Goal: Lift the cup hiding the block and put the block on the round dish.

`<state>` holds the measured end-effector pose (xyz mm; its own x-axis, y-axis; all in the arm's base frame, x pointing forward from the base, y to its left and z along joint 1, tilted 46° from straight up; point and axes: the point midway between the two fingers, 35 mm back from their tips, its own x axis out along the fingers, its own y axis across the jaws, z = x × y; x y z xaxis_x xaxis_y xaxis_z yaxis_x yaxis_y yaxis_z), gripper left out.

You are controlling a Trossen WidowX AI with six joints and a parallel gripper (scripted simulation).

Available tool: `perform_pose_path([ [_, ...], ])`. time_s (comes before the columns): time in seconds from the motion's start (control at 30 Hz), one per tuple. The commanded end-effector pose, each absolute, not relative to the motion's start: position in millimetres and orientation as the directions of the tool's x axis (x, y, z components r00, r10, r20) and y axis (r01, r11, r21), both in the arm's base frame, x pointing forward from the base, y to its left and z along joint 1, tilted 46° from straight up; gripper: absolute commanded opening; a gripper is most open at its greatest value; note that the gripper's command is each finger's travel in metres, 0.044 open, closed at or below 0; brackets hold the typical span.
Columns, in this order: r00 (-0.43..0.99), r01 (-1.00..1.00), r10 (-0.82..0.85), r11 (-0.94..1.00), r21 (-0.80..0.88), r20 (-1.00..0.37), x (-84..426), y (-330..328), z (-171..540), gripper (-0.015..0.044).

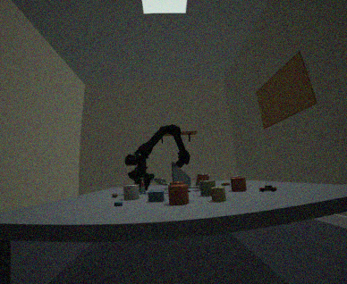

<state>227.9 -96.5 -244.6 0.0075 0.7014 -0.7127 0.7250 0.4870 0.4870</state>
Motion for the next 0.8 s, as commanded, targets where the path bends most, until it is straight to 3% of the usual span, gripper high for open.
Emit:
perform_pose_path([
  [0.0,0.010,0.724,0.699,0.488,0.487,-0.715,229.0,-108.9,-233.9,0.0440],
  [0.47,0.018,0.734,0.702,0.475,0.486,-0.712,222.8,-166.9,-173.6,0.0440],
  [0.77,0.018,0.734,0.702,0.474,0.486,-0.712,222.5,-168.1,-172.2,0.0440],
])
